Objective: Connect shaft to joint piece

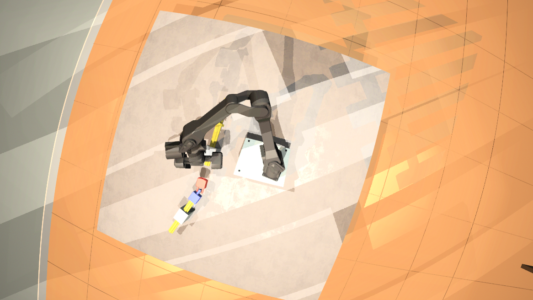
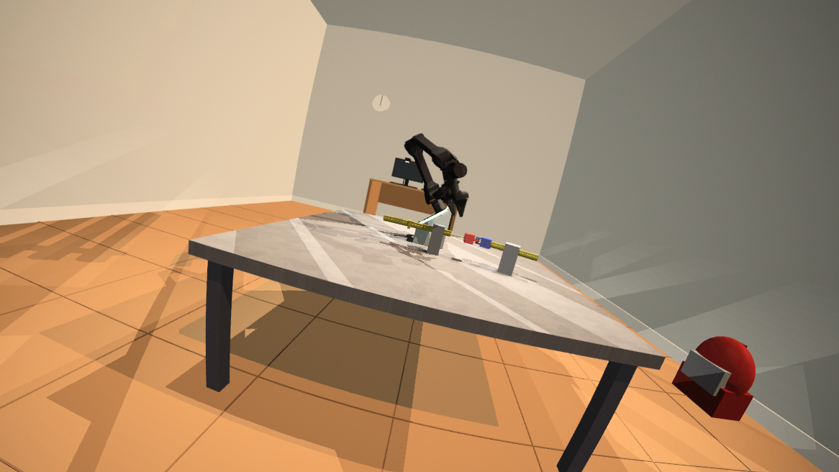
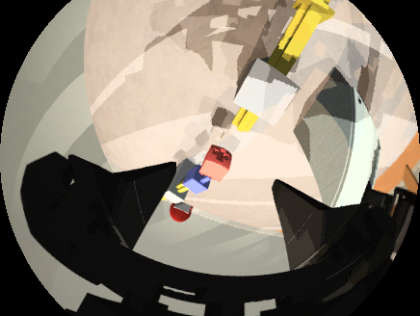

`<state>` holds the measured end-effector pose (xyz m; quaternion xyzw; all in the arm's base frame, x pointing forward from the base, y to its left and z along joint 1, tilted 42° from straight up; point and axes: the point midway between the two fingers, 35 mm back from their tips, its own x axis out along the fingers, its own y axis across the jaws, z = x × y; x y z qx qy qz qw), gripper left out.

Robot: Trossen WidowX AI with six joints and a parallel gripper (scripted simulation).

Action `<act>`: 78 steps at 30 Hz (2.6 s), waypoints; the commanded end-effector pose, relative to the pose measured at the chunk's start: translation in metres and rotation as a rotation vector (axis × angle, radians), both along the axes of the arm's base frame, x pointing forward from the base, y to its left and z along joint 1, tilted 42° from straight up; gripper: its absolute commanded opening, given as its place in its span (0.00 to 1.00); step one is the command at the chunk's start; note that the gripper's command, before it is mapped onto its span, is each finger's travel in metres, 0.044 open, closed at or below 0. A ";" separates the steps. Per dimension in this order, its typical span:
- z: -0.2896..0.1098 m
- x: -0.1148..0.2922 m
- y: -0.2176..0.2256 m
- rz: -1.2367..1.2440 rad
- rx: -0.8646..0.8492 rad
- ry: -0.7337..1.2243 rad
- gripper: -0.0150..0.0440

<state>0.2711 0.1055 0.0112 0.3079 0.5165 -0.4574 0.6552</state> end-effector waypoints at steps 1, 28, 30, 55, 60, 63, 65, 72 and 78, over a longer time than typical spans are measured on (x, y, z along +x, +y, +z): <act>0.001 -0.002 -0.010 -0.142 0.061 -0.050 1.00; 0.028 0.012 -0.050 0.030 0.003 -0.067 1.00; 0.034 0.015 -0.057 0.092 -0.023 -0.055 1.00; 0.112 0.024 -0.147 0.804 -0.361 0.262 1.00; 0.129 0.020 -0.164 0.932 -0.418 0.364 1.00; 0.140 0.018 -0.175 1.006 -0.448 0.431 1.00; 0.147 0.015 -0.182 1.055 -0.466 0.478 1.00; 0.155 0.012 -0.190 1.115 -0.487 0.539 1.00; 0.154 0.013 -0.192 1.070 -0.486 0.515 1.00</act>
